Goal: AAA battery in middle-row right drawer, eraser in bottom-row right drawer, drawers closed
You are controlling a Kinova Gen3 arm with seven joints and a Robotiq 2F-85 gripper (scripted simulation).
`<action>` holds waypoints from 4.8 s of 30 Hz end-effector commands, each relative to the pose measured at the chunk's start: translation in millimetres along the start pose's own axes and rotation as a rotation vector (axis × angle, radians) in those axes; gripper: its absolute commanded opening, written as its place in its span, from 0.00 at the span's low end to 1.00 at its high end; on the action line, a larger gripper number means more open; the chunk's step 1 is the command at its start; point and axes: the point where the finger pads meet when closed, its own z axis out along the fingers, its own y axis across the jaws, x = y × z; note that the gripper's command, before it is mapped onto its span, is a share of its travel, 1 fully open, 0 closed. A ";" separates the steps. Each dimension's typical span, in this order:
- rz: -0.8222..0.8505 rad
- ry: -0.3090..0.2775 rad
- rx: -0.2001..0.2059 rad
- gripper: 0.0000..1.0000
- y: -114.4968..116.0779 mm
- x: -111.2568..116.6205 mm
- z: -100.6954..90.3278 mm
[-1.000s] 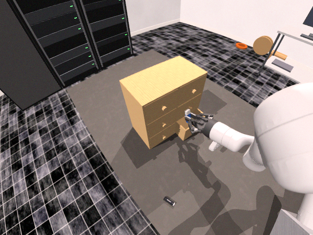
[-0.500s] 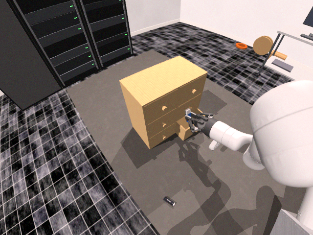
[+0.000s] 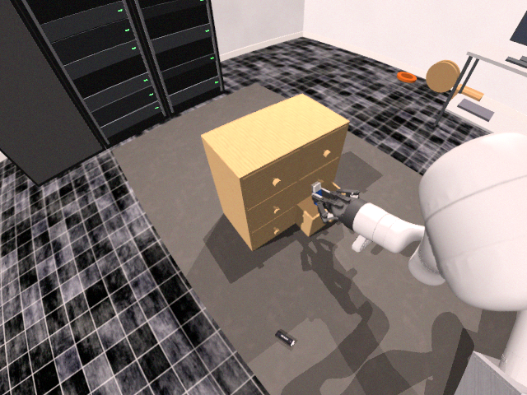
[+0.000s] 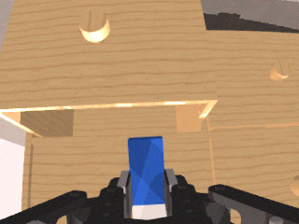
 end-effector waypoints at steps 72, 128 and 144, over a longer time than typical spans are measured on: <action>0.007 0.000 -0.002 0.38 0.7 1.1 -1.7; 0.010 -0.002 -0.005 0.38 35.7 6.7 -21.0; 0.010 -0.003 -0.004 0.38 60.6 10.9 -36.4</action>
